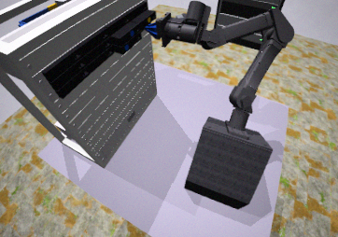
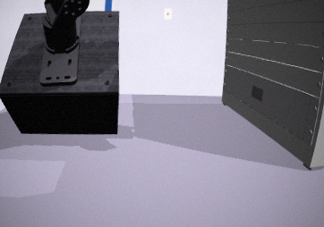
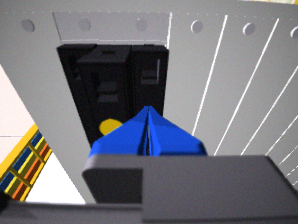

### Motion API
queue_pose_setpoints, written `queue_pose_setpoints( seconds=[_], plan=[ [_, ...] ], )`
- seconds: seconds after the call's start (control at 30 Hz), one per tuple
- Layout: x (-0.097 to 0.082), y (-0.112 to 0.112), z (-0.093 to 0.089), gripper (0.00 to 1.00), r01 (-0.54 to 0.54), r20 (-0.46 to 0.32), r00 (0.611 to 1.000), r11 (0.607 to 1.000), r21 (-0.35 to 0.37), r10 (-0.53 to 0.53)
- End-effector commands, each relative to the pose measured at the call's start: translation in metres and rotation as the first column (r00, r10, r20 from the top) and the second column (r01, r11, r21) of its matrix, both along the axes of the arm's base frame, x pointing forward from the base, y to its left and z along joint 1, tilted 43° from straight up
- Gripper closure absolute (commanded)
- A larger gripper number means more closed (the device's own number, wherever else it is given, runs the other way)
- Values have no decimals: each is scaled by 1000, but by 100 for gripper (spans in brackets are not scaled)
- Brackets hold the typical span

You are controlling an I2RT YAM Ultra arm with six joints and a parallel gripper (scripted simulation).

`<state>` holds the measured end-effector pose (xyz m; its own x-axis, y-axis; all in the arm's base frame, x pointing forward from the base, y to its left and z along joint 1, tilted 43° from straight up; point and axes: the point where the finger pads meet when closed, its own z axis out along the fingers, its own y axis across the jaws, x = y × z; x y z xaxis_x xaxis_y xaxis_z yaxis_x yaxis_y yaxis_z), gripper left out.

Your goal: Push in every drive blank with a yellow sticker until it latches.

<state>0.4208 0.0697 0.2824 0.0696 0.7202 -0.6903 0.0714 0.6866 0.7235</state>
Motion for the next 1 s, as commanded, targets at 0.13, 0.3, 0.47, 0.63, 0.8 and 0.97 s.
queue_pose_setpoints(
  seconds=[0.13,0.3,0.47,0.63,0.8,0.97],
  plan=[
    [5,5,25,100,-16,62,998,1000,15,15],
    [6,4,24,100,-16,61,998,1000,15,15],
    [8,3,21,100,-11,54,998,1000,13,10],
    [10,3,21,100,-13,54,998,1000,13,12],
    [10,5,22,100,-16,56,998,1000,13,15],
    [10,5,22,100,-16,56,998,1000,13,15]
  ],
)
